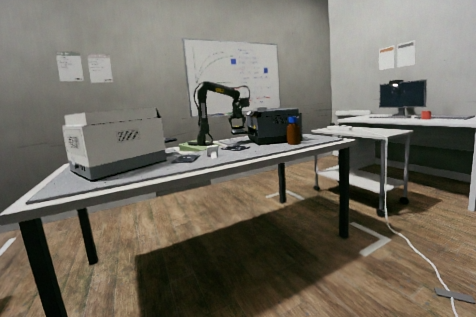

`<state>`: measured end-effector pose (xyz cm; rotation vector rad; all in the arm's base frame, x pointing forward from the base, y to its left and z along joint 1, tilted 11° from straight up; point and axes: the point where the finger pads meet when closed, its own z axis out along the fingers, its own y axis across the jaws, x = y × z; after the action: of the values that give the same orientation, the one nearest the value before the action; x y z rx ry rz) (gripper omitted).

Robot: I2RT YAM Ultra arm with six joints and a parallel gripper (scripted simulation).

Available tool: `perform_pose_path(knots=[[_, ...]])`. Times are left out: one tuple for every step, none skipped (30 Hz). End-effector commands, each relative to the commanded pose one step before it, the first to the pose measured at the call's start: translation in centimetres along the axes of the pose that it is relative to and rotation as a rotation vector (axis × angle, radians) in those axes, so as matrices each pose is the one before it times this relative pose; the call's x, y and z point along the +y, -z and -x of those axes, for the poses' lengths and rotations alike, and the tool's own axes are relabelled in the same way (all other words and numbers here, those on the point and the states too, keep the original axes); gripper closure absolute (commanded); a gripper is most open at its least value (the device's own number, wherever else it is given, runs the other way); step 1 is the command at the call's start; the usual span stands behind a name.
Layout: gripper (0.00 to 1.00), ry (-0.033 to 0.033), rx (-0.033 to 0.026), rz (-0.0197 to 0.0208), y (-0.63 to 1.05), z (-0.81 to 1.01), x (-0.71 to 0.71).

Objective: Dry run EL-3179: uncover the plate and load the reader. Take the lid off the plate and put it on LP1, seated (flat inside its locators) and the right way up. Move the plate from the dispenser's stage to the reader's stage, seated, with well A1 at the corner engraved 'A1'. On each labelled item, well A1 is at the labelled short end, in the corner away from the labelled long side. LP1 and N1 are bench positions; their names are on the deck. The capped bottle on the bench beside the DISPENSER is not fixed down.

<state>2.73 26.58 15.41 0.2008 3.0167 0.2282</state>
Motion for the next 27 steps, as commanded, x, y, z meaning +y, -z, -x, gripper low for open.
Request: perform_pose_path(knots=[[0.15,-0.01253,-0.00977,0.04840,1.803,0.308,0.567],[0.15,-0.00093,0.00030,0.00249,0.033,0.006,0.052],[0.15,-0.00079,0.00033,0.00274,0.033,0.004,0.057],[0.15,-0.00061,0.00036,0.00281,0.033,0.001,0.059],[0.15,-0.00066,0.00083,0.00699,0.034,-0.013,0.162],[0.15,-0.00029,0.00089,0.00741,0.034,-0.018,0.172],[0.15,-0.00030,0.00075,0.00585,0.034,-0.018,0.132],[0.15,-0.00039,0.00040,0.00416,0.033,0.014,0.067],[0.15,-0.00014,0.00024,0.00223,0.033,0.013,0.020],[0.15,0.00015,0.00011,0.00043,0.034,0.008,-0.020],[0.15,0.00027,0.00008,-0.00021,0.034,0.005,-0.033],[0.15,0.00017,0.00016,0.00058,0.034,0.002,-0.013],[0.15,0.00016,0.00017,0.00068,0.034,0.002,-0.011],[0.15,0.00015,0.00017,0.00068,0.034,0.002,-0.011],[0.15,0.00015,0.00017,0.00068,0.034,0.002,-0.011],[0.15,0.00000,0.00000,0.00000,0.000,0.000,0.000],[0.15,0.00000,0.00000,0.00000,0.000,0.000,0.000],[0.15,0.00015,0.00017,0.00068,0.034,0.002,-0.011],[0.15,0.00048,-0.00003,-0.00160,0.034,0.002,-0.060],[0.15,0.00086,-0.00024,-0.00413,0.034,0.000,-0.110],[0.15,0.00101,-0.00023,-0.00471,0.035,-0.011,-0.107],[0.15,0.00063,0.00020,-0.00119,0.035,-0.031,-0.002],[0.15,0.00074,0.00018,-0.00171,0.036,-0.037,-0.003],[0.15,0.00077,0.00012,-0.00210,0.028,-0.036,-0.003],[0.15,0.00222,-0.00085,-0.01138,-0.216,-0.071,-0.003],[0.15,0.00310,-0.00083,-0.01200,-0.227,-0.091,-0.004],[0.15,0.00270,-0.00143,-0.01517,-0.296,-0.075,-0.004]])
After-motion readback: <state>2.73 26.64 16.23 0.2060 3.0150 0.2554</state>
